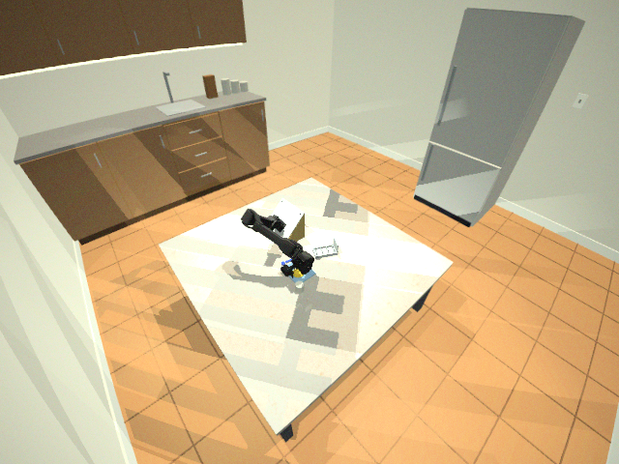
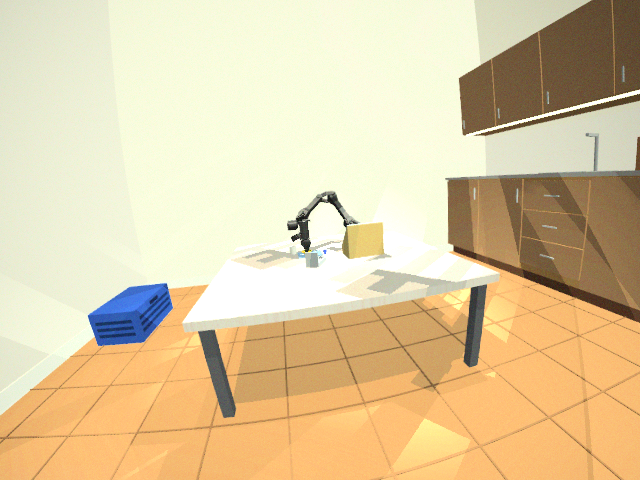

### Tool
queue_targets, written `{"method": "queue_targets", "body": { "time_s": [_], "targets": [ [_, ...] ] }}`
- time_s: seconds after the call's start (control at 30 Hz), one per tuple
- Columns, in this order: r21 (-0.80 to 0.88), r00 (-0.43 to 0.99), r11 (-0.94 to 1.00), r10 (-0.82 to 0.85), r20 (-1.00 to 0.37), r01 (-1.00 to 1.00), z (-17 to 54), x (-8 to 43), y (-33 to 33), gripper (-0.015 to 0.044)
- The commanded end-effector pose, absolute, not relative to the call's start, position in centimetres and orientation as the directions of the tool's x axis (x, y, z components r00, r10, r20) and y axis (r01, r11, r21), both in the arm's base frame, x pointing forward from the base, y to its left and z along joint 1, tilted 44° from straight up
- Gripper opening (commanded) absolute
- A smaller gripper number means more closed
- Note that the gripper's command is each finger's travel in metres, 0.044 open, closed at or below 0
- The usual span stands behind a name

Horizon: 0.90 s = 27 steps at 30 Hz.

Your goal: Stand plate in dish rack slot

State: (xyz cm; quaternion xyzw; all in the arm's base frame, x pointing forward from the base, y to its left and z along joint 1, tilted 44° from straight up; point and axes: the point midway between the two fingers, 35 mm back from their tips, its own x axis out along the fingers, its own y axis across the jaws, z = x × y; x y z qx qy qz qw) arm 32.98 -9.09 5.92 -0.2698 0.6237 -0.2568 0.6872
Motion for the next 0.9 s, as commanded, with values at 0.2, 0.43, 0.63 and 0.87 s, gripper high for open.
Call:
{"method": "queue_targets", "body": {
  "time_s": [0.2, 0.43, 0.63, 0.87],
  "targets": [
    [-0.688, 0.089, 0.725, -0.686, -0.722, 0.009, 5.8, 32.9, -9.1, 0.0307],
    [-0.686, 0.089, 0.727, -0.684, -0.724, 0.008, 6.2, 33.1, -8.5, 0.0182],
    [-0.681, 0.092, 0.733, -0.678, -0.729, 0.003, 8.2, 33.5, -6.3, 0.0024],
    [-0.677, 0.094, 0.736, -0.674, -0.733, -0.003, 10.5, 33.7, -3.8, 0.0]
  ]
}}
